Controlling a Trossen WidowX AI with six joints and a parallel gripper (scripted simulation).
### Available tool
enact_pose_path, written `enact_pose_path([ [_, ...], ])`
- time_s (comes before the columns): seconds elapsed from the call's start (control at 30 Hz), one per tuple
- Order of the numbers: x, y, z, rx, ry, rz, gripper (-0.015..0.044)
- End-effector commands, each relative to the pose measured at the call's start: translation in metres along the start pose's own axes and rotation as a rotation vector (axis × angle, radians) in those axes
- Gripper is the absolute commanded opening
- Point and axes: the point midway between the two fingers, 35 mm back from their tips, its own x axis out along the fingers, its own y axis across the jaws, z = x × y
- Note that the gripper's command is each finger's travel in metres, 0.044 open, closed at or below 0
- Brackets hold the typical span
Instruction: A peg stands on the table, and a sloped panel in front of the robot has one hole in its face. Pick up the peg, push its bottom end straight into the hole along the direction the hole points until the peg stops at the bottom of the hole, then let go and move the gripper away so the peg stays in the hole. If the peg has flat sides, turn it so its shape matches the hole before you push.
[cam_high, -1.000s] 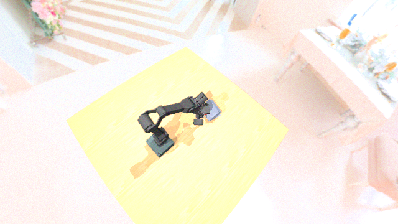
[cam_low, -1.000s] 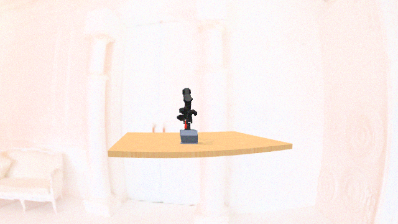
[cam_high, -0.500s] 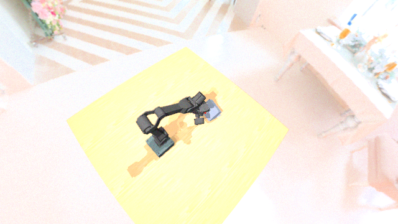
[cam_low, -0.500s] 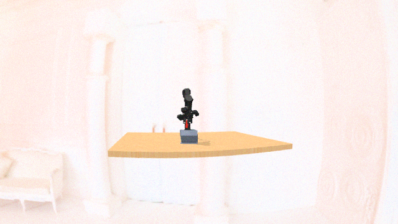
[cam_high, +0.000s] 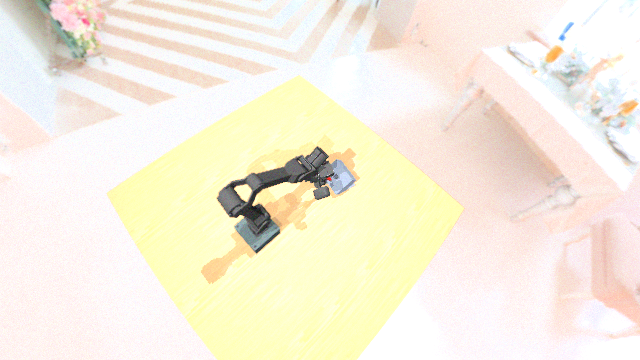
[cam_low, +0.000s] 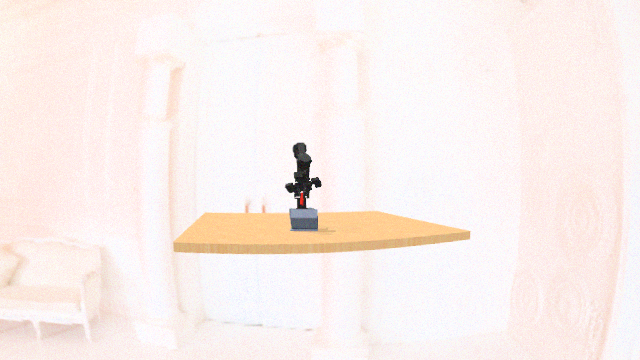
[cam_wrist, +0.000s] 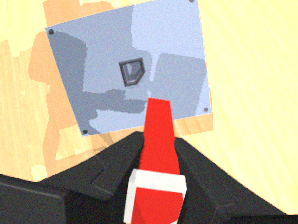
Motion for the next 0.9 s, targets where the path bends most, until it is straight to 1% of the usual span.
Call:
enact_pose_path([
  [0.0,0.004,0.001,-0.001,-0.033,-0.005,0.000,0.0000],
  [0.87,0.037,0.013,-0.002,-0.260,-0.066,0.037,0.0000],
])
